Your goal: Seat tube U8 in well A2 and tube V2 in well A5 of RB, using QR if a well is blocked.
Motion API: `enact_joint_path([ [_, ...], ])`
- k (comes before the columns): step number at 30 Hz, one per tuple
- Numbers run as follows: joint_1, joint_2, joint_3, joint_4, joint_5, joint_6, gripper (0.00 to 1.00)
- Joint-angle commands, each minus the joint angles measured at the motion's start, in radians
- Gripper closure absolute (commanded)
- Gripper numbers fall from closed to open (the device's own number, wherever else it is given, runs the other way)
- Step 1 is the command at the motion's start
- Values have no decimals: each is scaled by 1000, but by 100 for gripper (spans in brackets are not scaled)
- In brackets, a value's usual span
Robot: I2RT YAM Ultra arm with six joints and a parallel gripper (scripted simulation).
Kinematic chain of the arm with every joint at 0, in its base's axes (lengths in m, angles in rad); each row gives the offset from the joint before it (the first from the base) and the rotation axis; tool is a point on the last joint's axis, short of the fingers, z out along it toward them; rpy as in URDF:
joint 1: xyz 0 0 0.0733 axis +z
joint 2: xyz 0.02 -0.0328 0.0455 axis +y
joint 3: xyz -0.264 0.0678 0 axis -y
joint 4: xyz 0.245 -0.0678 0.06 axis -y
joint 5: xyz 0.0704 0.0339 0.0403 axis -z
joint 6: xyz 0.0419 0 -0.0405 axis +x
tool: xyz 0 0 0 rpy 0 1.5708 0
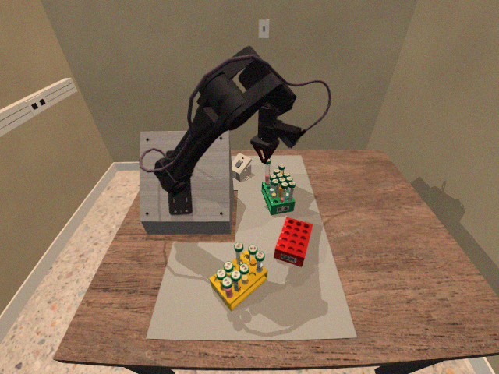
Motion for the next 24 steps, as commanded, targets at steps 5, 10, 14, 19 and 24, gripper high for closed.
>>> enact_joint_path([
  [5,4,16,-20,22,24,-22,100],
  [10,-10,6,-25,32,26,-27,100],
  [14,-6,8,-28,36,27,-29,100],
  [19,-17,15,-35,46,29,-33,100],
  [24,-15,12,-38,57,32,-38,100],
])
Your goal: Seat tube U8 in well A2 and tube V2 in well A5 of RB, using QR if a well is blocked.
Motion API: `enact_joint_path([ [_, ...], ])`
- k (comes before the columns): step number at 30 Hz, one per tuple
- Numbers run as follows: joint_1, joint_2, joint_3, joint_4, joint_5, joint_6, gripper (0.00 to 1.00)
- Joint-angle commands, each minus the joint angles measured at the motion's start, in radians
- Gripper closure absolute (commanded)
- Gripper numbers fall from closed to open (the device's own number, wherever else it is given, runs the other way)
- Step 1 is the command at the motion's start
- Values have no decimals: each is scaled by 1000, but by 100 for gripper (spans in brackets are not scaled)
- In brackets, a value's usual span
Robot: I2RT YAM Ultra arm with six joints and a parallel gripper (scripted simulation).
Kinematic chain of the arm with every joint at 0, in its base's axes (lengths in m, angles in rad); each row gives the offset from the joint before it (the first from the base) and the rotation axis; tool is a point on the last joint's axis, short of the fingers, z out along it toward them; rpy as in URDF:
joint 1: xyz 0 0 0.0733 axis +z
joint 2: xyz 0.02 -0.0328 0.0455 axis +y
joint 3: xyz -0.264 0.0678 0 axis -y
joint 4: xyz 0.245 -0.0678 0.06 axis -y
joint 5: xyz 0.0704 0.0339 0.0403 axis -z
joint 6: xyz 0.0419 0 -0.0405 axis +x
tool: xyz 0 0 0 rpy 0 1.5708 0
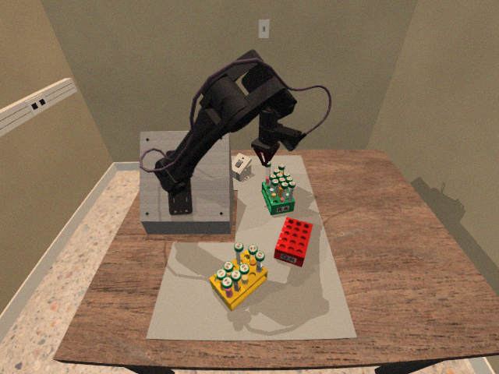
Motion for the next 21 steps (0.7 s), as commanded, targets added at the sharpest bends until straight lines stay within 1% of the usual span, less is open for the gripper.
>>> enact_joint_path([
  [1,5,0,-21,16,23,-16,100],
  [12,-1,17,-30,34,27,-25,100],
  [14,-9,4,-32,38,28,-26,100],
  [21,-11,21,-39,52,32,-34,100],
])
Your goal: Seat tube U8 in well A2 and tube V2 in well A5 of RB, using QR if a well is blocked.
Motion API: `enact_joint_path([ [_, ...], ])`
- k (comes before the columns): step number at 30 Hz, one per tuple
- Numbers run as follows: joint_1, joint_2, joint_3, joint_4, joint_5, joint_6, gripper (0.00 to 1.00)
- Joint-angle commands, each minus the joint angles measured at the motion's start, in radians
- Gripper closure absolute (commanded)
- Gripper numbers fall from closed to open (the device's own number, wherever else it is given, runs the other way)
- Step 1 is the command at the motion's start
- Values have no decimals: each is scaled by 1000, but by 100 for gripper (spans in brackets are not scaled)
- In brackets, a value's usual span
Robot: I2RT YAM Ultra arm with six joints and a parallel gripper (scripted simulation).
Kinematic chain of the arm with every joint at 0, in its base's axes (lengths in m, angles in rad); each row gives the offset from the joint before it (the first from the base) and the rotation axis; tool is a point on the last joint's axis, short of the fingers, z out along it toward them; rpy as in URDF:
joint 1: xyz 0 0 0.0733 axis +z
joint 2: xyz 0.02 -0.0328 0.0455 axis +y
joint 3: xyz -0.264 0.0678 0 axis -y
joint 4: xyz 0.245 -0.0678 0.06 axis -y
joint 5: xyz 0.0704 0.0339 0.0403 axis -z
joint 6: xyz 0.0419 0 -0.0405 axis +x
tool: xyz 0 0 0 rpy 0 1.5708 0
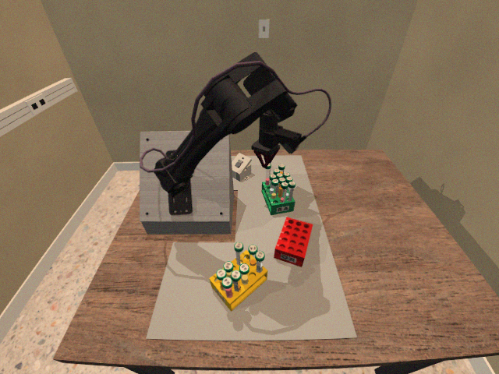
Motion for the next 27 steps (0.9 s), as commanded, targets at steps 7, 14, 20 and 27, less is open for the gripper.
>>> enact_joint_path([
  [7,-2,7,-25,28,26,-20,100],
  [14,-6,22,-33,42,29,-26,100],
  [20,-12,10,-37,51,32,-30,100],
  [27,-18,27,-45,65,34,-37,100],
])
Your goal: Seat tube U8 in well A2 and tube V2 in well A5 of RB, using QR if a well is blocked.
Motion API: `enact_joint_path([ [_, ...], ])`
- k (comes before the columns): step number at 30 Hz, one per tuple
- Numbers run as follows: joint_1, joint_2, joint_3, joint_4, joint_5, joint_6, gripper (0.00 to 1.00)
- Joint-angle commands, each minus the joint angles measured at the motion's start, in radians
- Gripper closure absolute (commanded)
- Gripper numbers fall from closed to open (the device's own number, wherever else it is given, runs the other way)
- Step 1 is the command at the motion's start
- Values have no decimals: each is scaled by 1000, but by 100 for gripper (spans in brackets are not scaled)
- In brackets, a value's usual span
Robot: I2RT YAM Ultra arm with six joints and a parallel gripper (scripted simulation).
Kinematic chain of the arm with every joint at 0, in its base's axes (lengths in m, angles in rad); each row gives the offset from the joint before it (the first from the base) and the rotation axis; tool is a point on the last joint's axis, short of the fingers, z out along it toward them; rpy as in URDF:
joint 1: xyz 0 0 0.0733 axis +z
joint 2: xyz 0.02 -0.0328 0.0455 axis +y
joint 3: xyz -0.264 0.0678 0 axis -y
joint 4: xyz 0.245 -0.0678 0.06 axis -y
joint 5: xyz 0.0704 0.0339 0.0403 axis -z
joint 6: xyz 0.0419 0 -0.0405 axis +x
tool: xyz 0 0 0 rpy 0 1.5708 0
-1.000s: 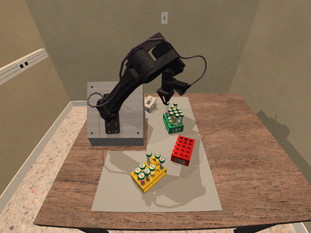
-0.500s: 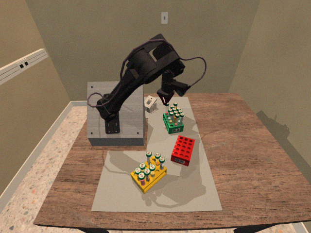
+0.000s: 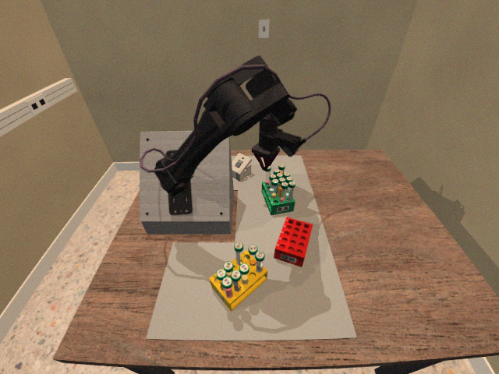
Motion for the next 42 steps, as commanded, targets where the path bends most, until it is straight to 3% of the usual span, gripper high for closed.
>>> enact_joint_path([
  [1,0,17,-22,21,24,-15,100],
  [12,2,0,-2,14,17,-10,100],
  [13,2,0,-2,14,17,-10,76],
  [22,2,0,-2,14,17,-10,76],
  [23,2,0,-2,14,17,-10,70],
  [40,2,0,-3,14,17,-10,70],
  [42,22,-24,27,-18,20,7,70],
])
